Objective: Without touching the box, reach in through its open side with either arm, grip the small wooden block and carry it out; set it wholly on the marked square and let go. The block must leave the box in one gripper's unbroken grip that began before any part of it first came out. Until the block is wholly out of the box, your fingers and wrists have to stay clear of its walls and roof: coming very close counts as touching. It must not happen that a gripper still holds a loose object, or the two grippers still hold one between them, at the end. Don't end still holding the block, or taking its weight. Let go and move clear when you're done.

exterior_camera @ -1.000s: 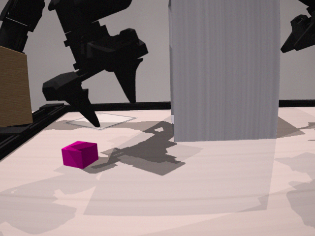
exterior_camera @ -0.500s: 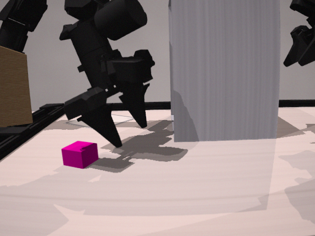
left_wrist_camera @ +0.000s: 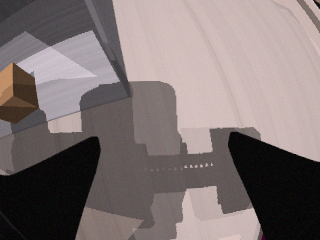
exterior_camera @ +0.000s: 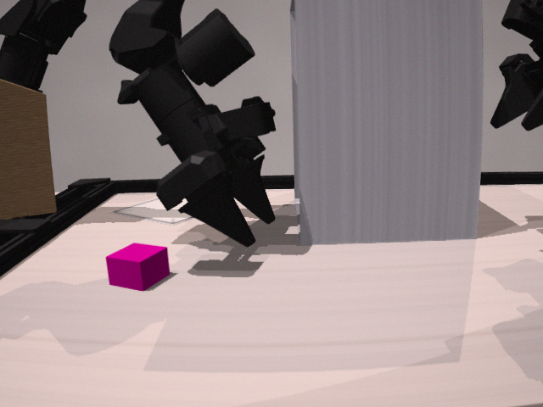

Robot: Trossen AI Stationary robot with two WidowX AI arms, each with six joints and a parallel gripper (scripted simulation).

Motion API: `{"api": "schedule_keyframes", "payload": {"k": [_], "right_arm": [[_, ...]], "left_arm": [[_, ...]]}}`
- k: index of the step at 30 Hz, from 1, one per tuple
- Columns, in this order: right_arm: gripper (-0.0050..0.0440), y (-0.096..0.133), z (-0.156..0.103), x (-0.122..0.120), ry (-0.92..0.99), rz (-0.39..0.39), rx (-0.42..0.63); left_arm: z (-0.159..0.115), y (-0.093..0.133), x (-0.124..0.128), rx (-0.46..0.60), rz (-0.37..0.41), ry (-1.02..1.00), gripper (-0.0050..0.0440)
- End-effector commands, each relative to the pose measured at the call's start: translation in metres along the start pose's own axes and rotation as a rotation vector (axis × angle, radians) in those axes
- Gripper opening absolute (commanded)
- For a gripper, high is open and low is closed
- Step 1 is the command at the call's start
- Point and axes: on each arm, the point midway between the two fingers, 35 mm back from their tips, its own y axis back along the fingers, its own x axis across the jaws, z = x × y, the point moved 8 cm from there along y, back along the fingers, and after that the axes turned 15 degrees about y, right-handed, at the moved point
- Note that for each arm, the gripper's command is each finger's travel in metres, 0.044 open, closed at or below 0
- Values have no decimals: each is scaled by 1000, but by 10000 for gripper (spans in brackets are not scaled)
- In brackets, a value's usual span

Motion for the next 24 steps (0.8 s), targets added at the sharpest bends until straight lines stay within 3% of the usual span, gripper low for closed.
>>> {"api": "schedule_keyframes", "payload": {"k": [1,13,24], "right_arm": [[400,-2,-2,4,20,10,2],[400,5,-3,8,59,34,-77],[400,4,-12,11,166,60,-41]], "left_arm": [[-4,-2,18,-56,-9,48,400],[-13,14,86,-219,93,173,400],[-25,18,100,-235,129,230,400]]}}
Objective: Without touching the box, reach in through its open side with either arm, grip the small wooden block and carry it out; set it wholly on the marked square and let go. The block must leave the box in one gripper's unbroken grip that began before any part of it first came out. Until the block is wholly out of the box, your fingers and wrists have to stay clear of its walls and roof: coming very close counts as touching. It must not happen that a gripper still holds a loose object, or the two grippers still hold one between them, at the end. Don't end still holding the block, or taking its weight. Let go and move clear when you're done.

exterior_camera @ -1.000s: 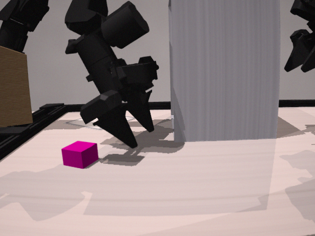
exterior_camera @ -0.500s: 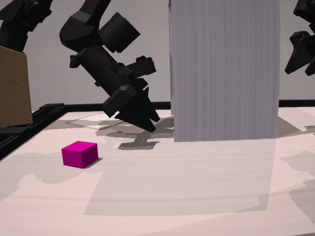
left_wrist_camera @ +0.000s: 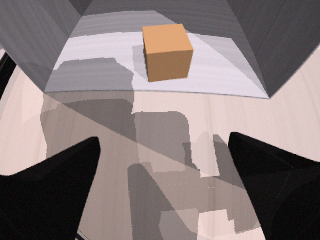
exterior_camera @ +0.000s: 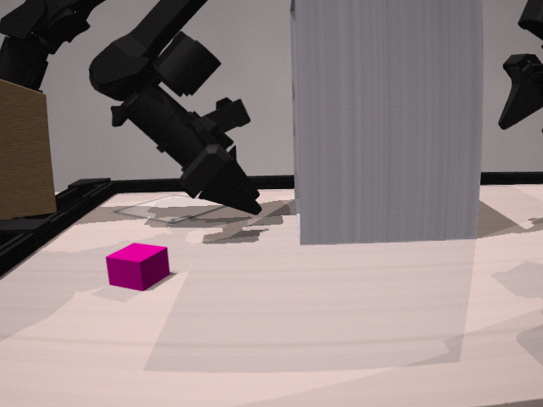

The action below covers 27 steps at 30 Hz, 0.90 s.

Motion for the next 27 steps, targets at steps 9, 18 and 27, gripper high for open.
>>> {"api": "schedule_keyframes", "payload": {"k": [9,18,27], "right_arm": [[400,0,-1,2,11,9,4],[400,0,-1,2,11,9,4],[400,0,-1,2,11,9,4]], "left_arm": [[-2,0,2,3,0,5,400],[2,-6,1,-9,-3,11,400],[8,-15,0,-26,-8,19,400]]}}
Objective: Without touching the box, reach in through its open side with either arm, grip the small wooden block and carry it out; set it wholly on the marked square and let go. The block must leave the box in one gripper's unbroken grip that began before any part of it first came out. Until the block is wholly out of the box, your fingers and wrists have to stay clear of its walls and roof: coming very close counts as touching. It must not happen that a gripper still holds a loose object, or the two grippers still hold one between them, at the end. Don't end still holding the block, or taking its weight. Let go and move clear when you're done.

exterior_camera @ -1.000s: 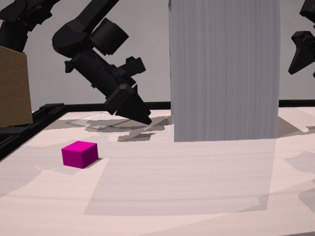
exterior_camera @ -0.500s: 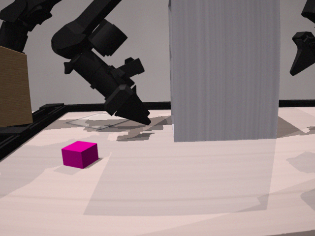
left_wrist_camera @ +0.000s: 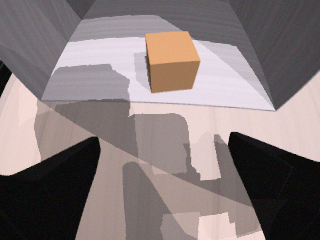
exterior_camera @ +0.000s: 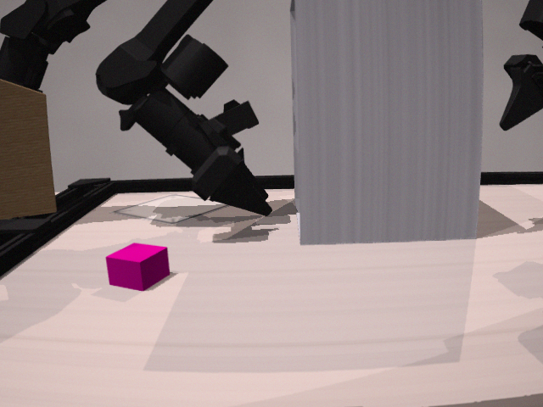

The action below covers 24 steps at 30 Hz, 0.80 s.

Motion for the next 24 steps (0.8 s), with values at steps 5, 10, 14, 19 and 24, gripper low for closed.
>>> {"api": "schedule_keyframes", "payload": {"k": [5,10,14,19,24], "right_arm": [[400,0,-1,1,4,4,2],[400,0,-1,1,4,4,2],[400,0,-1,1,4,4,2],[400,0,-1,1,4,4,2],[400,0,-1,1,4,4,2]], "left_arm": [[7,-10,-1,-19,-9,8,400],[11,-15,-2,-28,-13,10,400],[13,-19,-3,-35,-15,11,400],[18,-25,-3,-47,-20,13,400],[23,-31,-4,-59,-25,15,400]]}}
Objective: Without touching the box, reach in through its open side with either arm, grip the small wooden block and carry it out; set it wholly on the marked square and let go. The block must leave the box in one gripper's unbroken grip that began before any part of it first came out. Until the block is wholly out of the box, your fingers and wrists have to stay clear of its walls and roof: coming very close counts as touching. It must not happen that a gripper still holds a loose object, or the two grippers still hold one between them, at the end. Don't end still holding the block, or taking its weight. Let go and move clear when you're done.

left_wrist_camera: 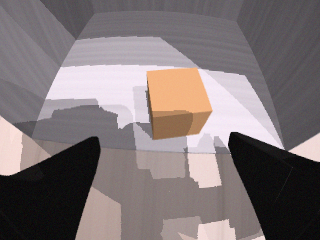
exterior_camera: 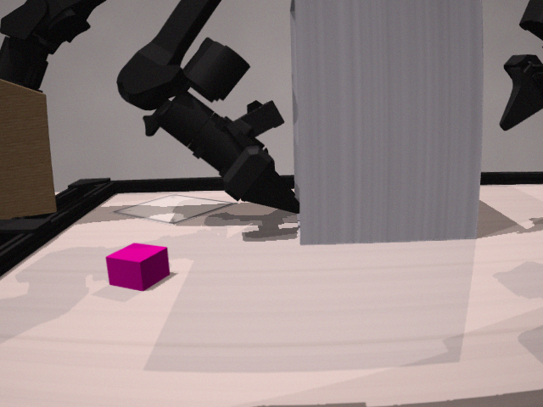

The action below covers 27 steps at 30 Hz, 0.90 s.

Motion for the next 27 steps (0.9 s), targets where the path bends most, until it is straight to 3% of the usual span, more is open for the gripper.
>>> {"api": "schedule_keyframes", "payload": {"k": [1,27], "right_arm": [[400,0,-1,1,4,4,1],[400,0,-1,1,4,4,1]], "left_arm": [[4,-5,0,-8,-5,0,400],[18,-34,-8,-56,-54,-51,400]]}}
